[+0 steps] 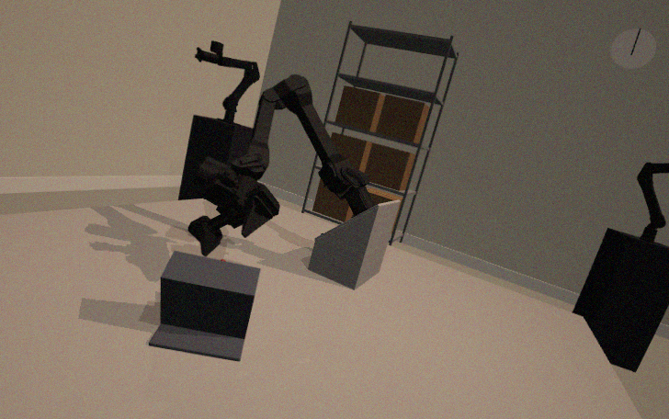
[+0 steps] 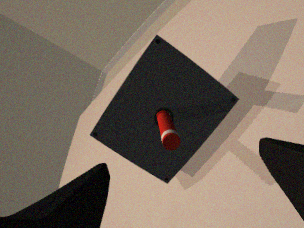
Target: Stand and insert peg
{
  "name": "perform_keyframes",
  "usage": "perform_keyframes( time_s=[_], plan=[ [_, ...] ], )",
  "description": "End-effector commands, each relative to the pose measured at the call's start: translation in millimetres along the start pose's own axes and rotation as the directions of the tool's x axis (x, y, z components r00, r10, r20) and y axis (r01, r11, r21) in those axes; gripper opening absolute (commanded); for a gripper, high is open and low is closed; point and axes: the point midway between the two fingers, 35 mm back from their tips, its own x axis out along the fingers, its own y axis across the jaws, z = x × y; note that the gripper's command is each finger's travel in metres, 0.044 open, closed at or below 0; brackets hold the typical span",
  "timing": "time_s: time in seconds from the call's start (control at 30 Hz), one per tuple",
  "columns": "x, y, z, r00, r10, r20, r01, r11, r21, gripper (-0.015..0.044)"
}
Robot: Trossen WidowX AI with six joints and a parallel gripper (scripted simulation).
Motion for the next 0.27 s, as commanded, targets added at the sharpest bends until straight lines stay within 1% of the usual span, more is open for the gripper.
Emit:
perform_keyframes(
  time_s=[0.0, 0.23],
  plan=[
    [-4.7, 0.2, 0.7, 1.0, 0.0, 0.003, 0.0, 1.0, -0.004, 0.044],
    [-10.4, 0.8, 1.4, 1.0, 0.0, 0.003, 0.0, 1.0, -0.004, 0.044]
  ],
)
